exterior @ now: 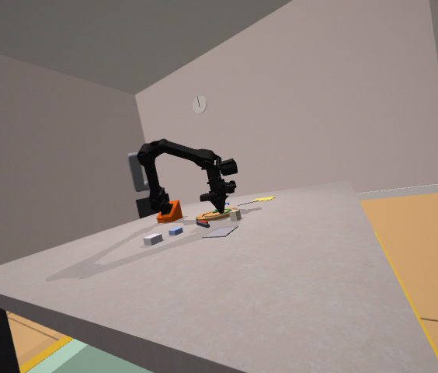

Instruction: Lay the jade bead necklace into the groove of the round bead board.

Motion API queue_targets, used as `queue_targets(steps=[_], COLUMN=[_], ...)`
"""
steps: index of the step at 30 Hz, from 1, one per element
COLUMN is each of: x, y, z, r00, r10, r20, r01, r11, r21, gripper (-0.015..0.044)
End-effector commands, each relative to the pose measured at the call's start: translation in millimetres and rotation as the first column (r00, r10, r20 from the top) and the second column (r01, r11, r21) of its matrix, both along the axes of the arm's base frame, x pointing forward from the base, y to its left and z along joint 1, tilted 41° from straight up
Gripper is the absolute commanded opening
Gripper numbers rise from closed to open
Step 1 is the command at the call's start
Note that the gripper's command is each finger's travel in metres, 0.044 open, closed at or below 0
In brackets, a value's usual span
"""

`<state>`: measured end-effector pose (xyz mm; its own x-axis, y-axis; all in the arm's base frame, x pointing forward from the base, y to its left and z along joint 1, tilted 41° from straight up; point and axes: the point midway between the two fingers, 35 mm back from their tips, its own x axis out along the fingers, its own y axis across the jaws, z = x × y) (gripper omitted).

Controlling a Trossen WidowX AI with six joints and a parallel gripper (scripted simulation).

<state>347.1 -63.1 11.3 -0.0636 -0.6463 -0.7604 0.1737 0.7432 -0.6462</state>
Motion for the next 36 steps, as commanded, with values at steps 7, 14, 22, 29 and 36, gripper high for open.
queue_targets(steps=[7, 14, 22, 29, 36], x=[-0.2, -1.7, -1.5, -1.5, -3.0], y=[0.3, 0.9, 3.1, 3.1, 7.8], z=[0.2, 1.0, 3.6, 3.6, 1.9], r00=[1.000, 1.000, 1.000, 1.000, 0.997], r10=[0.000, 0.002, 0.005, 0.005, 0.056], r20=[-0.001, -0.009, -0.005, -0.005, -0.048], r01=[0.000, -0.003, -0.005, -0.005, -0.056], r11=[1.000, 1.000, 1.000, 1.000, 0.998], r21=[0.000, -0.001, -0.003, -0.003, 0.004], gripper=[0.0263, 0.0440, 0.0440, 0.0440, 0.0387])
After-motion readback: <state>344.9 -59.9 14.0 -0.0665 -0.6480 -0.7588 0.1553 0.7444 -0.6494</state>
